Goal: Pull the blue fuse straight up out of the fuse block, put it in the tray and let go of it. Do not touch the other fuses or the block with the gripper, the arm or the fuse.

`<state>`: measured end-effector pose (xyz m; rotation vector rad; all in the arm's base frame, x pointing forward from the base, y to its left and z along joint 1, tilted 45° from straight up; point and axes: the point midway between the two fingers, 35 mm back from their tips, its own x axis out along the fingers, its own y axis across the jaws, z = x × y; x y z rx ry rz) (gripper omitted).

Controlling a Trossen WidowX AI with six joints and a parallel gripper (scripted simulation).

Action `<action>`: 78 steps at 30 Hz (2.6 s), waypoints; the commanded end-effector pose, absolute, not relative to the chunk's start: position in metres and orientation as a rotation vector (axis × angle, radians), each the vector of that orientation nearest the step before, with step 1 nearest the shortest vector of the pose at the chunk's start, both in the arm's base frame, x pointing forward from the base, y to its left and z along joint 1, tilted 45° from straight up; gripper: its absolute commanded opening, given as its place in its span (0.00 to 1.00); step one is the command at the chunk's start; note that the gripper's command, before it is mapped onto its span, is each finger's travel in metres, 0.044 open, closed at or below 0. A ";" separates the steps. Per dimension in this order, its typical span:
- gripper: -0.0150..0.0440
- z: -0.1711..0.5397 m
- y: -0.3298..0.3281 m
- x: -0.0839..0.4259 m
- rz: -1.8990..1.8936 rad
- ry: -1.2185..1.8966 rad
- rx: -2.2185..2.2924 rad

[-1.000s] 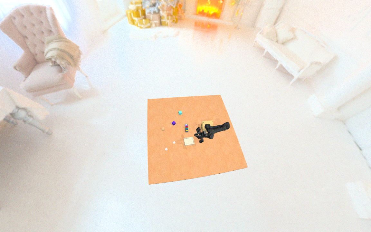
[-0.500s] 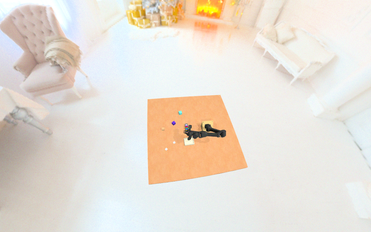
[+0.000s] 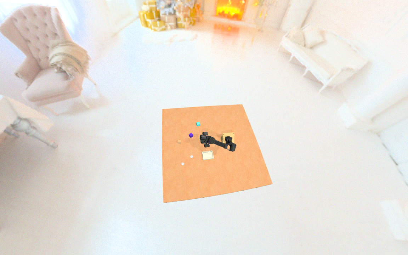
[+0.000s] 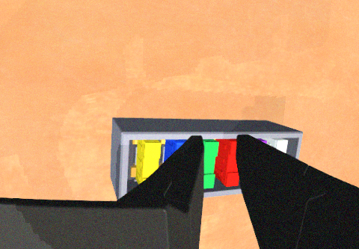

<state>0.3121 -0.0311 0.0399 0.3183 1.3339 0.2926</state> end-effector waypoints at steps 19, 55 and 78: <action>0.36 0.017 -0.033 0.292 0.543 1.483 0.679; 0.36 -0.002 -0.013 0.292 0.545 1.482 0.680; 0.36 -0.009 -0.006 0.292 0.545 1.482 0.680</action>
